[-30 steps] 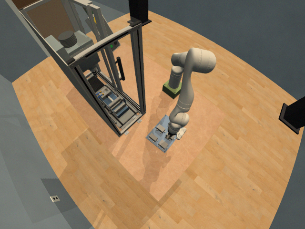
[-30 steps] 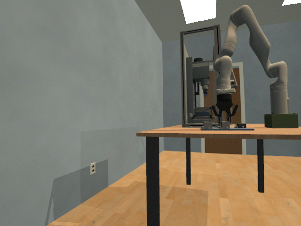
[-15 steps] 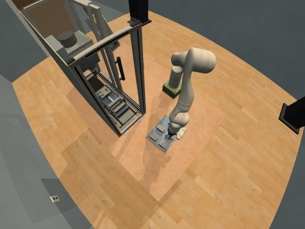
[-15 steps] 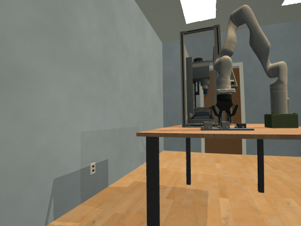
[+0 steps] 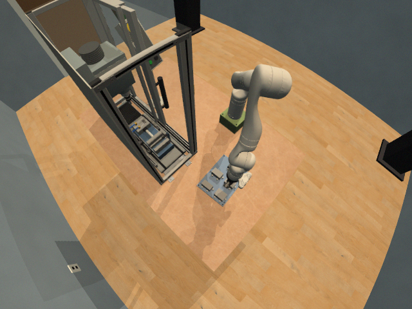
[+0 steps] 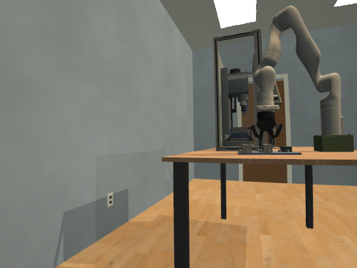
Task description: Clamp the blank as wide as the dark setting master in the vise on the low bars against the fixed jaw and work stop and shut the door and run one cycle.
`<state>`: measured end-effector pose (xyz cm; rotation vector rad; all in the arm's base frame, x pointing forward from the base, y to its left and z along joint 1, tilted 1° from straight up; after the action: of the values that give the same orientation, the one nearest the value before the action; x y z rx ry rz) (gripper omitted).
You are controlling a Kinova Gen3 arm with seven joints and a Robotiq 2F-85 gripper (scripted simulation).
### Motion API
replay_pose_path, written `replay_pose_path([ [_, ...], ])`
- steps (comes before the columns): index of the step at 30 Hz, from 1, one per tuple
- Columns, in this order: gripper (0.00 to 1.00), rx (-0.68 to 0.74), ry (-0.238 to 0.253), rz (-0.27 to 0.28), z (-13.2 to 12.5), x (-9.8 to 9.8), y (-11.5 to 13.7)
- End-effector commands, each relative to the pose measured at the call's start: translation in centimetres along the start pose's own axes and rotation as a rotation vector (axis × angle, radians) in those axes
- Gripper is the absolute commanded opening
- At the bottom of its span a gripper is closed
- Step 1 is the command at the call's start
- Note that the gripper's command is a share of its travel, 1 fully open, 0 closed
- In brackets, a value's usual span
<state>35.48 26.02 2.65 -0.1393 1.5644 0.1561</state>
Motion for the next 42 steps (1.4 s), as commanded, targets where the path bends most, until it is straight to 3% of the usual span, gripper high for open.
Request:
replay_pose_path([
  [1, 0.1, 0.0, -0.001, 0.001, 0.0, -0.1, 0.0],
  [14, 0.1, 0.0, -0.001, 0.001, 0.0, -0.1, 0.0],
  [19, 0.1, -0.001, -0.002, 0.002, 0.0, -3.1, 0.0],
  [31, 0.1, -0.001, -0.002, 0.002, 0.0, -3.1, 0.0],
  [36, 0.1, -0.001, -0.002, 0.002, 0.1, -5.8, 0.0],
  [42, 0.1, -0.001, -0.002, 0.002, 0.1, -5.8, 0.0],
])
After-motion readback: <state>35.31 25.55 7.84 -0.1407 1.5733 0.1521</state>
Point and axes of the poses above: the point where the finger pads meet when closed, its own x axis out along the fingers, its own z axis across the jaws, y = z × x, the point moved 6 cm from there along -x, back along the fingers, and after that the axes turned 8 degrees about -x, right-handed, at the moved point
